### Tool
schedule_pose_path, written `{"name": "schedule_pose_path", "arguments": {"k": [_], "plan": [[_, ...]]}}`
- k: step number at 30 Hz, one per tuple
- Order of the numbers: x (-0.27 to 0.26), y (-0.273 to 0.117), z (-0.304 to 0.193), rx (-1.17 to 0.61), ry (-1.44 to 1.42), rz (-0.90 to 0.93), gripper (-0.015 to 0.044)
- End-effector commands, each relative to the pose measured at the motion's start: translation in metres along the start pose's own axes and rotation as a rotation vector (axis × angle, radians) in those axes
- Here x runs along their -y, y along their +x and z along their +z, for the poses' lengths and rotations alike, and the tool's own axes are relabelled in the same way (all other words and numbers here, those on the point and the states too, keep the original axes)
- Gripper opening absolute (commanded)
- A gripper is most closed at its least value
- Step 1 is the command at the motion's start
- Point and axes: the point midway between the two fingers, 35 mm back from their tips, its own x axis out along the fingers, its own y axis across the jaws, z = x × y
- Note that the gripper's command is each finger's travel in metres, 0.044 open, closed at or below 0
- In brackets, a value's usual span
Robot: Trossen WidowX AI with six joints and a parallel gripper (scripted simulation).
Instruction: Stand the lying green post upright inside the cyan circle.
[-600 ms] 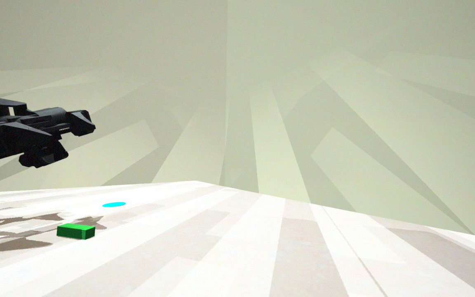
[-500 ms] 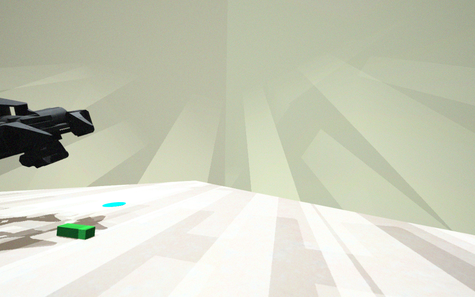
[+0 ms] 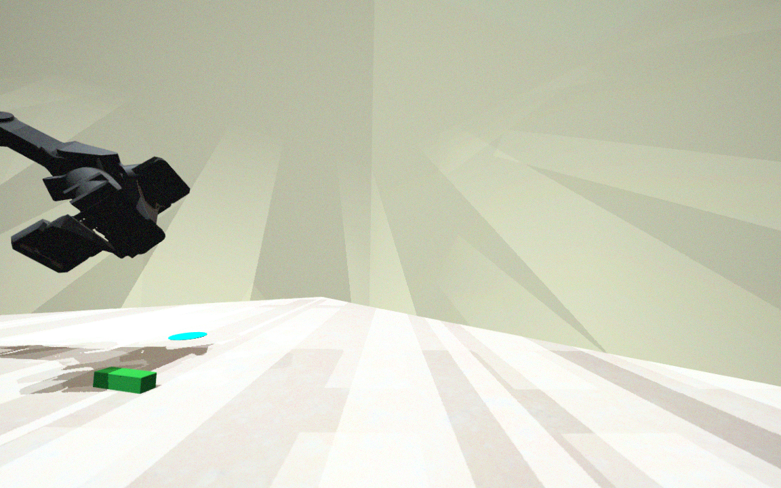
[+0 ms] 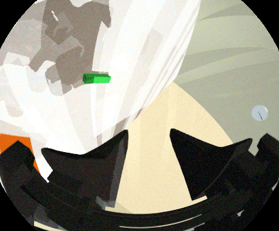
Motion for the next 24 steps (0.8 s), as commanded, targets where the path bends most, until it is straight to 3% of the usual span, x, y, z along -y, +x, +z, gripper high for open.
{"name": "schedule_pose_path", "arguments": {"k": [1, 13, 24], "plan": [[0.002, 0.013, 0.0, -0.001, 0.214, 0.161, 0.0233], [0.005, 0.048, -0.002, -0.084, 0.861, 0.63, 0.0233], [0.012, 0.079, -0.009, -0.281, 1.499, 1.069, 0.0233]]}}
